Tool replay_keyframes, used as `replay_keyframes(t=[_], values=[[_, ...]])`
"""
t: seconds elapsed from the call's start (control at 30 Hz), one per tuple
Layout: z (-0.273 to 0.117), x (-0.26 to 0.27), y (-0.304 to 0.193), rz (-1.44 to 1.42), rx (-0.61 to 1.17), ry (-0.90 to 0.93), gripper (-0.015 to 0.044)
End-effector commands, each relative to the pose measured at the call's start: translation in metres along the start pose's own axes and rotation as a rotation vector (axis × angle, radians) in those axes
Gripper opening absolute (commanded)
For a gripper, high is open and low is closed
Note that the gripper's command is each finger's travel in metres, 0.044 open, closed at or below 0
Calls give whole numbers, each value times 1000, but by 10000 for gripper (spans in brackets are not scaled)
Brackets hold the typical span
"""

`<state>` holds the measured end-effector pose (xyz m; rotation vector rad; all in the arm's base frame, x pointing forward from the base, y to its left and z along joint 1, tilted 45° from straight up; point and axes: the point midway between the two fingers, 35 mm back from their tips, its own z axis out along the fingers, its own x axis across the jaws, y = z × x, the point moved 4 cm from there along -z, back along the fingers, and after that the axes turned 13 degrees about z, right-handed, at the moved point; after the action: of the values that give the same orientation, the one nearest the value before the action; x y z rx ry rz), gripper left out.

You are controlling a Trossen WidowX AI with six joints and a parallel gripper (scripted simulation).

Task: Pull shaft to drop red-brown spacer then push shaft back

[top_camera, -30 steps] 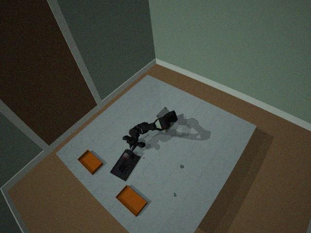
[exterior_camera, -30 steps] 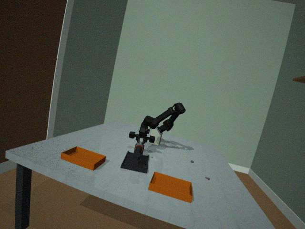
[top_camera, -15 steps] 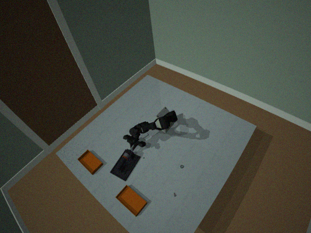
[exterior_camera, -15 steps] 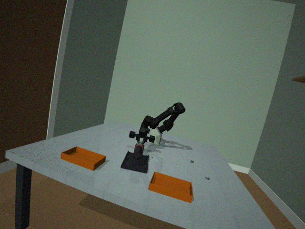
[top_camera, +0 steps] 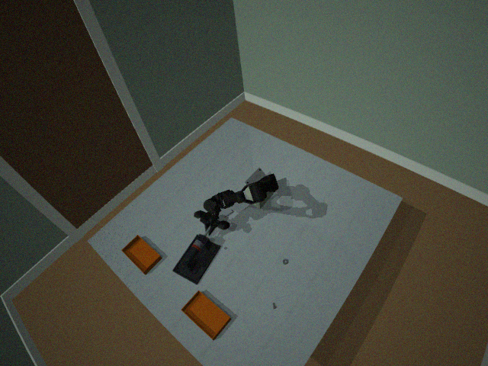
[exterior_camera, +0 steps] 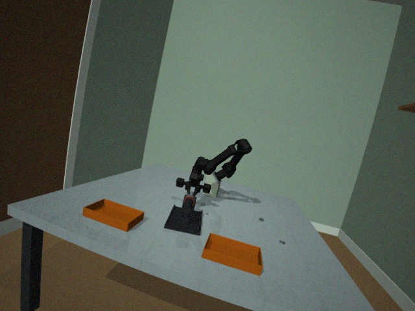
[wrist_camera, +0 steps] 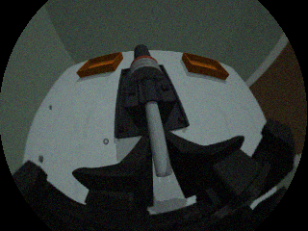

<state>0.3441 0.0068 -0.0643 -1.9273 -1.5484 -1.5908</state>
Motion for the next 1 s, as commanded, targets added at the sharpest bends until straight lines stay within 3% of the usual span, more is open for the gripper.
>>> replay_keyframes(t=[0.0, 0.97], values=[[-1, 0, -1, -2, 1, 1, 0], [-3, 0, -3, -2, 1, 1, 0]])
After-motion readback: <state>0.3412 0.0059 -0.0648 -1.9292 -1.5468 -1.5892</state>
